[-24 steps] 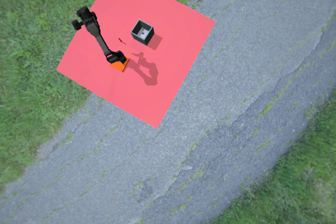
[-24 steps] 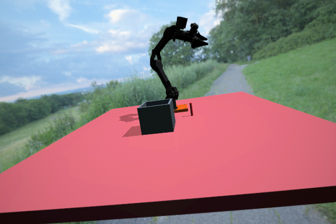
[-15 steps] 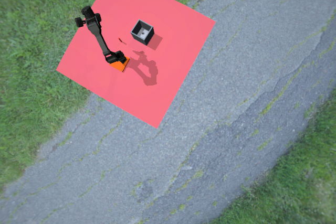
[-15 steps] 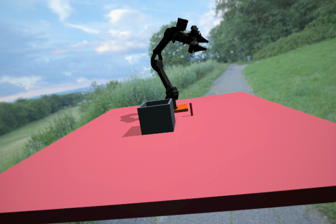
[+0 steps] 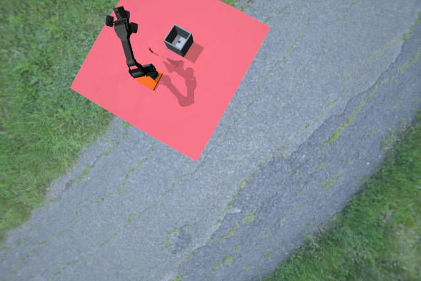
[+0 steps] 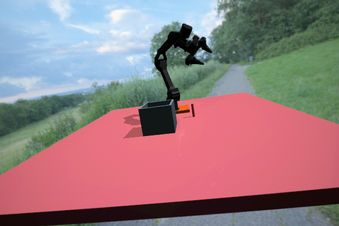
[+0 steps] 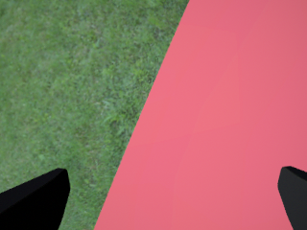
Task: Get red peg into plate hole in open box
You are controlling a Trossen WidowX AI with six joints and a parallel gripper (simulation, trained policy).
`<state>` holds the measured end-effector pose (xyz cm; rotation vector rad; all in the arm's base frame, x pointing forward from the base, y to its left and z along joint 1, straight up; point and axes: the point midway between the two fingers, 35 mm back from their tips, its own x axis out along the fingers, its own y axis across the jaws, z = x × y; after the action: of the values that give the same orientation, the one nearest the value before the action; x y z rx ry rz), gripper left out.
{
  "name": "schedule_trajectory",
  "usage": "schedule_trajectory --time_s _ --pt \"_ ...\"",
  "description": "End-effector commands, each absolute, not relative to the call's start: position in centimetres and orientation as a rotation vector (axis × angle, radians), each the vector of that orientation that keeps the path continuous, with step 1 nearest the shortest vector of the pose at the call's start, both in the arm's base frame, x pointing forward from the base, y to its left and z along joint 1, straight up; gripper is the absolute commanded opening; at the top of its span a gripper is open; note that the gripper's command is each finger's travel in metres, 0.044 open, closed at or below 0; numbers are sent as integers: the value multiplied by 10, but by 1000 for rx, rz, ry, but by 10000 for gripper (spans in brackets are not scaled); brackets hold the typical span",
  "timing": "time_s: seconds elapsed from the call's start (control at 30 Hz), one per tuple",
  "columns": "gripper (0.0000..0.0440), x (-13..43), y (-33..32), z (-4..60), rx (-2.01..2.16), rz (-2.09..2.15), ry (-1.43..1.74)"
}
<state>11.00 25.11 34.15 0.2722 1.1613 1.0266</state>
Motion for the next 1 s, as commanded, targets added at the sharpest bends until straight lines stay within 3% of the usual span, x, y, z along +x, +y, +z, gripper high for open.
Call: schedule_trajectory --time_s 0.0,0.97 --pt "440 122 247 323 315 914 1235" --pt "440 151 183 196 722 -50 1645"
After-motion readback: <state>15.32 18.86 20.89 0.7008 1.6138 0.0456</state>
